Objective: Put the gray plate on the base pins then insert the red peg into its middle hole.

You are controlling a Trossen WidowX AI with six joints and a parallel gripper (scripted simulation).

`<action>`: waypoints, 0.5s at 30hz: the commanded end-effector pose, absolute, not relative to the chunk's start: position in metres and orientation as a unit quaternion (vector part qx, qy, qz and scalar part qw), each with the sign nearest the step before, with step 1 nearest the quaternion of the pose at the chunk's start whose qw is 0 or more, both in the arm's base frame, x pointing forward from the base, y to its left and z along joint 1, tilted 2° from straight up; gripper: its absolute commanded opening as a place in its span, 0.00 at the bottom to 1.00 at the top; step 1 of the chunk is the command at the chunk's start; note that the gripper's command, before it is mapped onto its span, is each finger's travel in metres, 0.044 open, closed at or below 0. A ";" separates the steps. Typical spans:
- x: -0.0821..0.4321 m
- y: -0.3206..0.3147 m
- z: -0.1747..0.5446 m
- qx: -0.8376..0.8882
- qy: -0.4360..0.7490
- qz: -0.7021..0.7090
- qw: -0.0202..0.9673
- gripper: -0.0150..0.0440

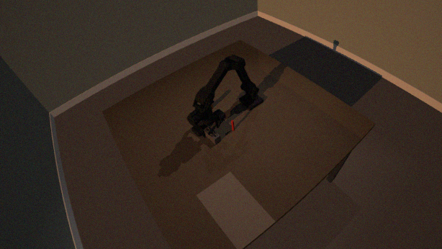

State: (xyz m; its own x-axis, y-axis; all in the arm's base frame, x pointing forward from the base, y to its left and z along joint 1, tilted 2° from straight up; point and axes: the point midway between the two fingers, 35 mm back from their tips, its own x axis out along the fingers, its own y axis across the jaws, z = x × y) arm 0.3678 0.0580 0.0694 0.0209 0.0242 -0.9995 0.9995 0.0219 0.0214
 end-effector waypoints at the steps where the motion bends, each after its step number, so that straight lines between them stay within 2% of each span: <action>1: 0.366 0.057 0.058 0.501 0.508 -0.489 0.502 1.00; 15: 0.366 0.058 0.035 0.502 0.507 -0.490 0.501 1.00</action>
State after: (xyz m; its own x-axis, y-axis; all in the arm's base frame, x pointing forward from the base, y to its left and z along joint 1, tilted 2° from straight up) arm 0.3685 0.0587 0.0452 0.0225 0.0246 -0.9994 0.9995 0.0232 0.0231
